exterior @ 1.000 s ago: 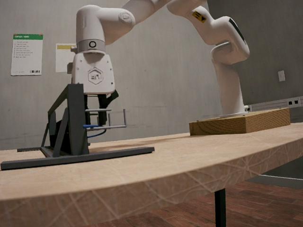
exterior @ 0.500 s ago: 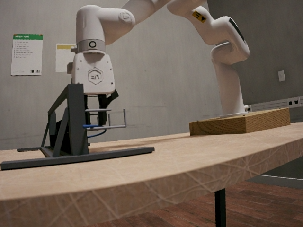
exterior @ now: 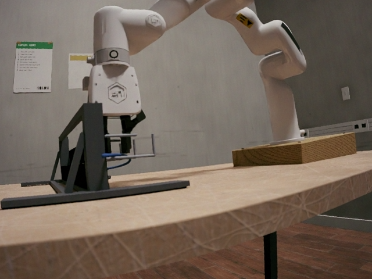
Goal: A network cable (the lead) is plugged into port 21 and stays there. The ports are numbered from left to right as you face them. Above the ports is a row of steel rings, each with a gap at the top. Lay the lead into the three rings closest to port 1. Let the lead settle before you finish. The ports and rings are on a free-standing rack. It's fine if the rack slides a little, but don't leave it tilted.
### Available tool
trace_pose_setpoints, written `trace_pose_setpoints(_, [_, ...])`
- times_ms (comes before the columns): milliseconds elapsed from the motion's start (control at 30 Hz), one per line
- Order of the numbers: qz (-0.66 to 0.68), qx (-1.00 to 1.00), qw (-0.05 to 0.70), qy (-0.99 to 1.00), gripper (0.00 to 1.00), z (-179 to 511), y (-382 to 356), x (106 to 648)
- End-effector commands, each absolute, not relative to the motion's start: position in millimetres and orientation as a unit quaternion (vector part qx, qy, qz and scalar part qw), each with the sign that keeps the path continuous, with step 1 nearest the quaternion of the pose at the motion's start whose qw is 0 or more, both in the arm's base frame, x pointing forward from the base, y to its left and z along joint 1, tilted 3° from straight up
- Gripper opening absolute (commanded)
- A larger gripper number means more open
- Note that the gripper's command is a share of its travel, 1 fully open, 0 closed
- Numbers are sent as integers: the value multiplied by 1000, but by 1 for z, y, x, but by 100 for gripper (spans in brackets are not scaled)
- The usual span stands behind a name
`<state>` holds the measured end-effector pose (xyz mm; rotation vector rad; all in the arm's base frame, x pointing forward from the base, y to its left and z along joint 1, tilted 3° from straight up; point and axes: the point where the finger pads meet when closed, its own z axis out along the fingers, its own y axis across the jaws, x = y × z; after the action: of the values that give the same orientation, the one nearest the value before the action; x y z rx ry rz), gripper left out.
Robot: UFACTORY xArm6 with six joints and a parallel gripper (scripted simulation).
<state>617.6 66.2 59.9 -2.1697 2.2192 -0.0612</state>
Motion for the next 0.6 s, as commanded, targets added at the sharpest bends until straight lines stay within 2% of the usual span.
trace_pose_setpoints(0, [-22,-699,21,715,33,65,66,619])
trace_pose_setpoints(567, [-22,-699,21,715,33,104,66,617])
